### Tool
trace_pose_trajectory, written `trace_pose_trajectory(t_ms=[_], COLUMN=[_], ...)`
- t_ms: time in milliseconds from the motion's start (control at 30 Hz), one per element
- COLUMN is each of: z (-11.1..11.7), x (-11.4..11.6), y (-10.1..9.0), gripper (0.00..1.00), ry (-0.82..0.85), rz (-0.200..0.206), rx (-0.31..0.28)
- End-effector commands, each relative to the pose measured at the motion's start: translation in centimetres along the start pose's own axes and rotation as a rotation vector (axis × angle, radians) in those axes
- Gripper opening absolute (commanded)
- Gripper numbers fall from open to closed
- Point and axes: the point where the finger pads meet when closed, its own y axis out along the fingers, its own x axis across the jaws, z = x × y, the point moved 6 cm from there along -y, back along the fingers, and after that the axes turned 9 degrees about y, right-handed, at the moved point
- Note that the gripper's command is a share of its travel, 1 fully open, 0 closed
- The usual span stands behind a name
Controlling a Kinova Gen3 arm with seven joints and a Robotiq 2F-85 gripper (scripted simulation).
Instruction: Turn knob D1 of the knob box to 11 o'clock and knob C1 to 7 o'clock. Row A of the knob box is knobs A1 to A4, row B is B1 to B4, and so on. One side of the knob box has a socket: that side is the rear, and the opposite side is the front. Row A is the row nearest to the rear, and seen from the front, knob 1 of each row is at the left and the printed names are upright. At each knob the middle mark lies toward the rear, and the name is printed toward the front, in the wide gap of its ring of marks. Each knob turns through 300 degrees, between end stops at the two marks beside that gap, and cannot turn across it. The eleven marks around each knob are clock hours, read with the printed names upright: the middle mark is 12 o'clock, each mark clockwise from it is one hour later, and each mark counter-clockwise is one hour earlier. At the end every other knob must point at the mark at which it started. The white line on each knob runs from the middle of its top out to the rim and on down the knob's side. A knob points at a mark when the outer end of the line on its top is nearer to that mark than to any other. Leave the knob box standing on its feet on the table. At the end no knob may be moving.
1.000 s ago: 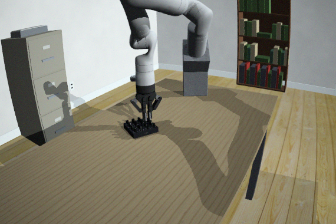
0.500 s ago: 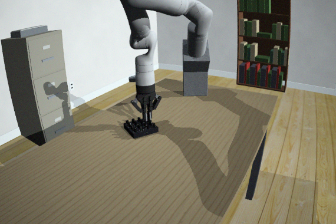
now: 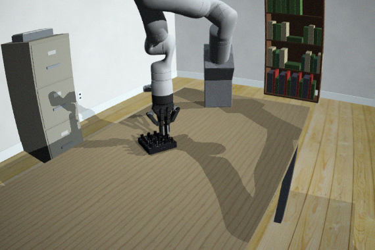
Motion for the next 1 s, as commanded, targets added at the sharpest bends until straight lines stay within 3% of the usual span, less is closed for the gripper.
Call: trace_pose_trajectory(t_ms=[0, 733, 767, 967], z=[-0.02, -0.02, -0.02, -0.02], x=[0.02, 0.02, 0.02, 0.02], y=[-0.01, -0.01, -0.01, -0.01], gripper=[0.08, 0.08, 0.19, 0.19], ry=[-0.002, -0.006, -0.006, -0.006], rz=[0.000, 0.000, 0.000, 0.000], rx=[0.000, 0.000, 0.000, 0.000])
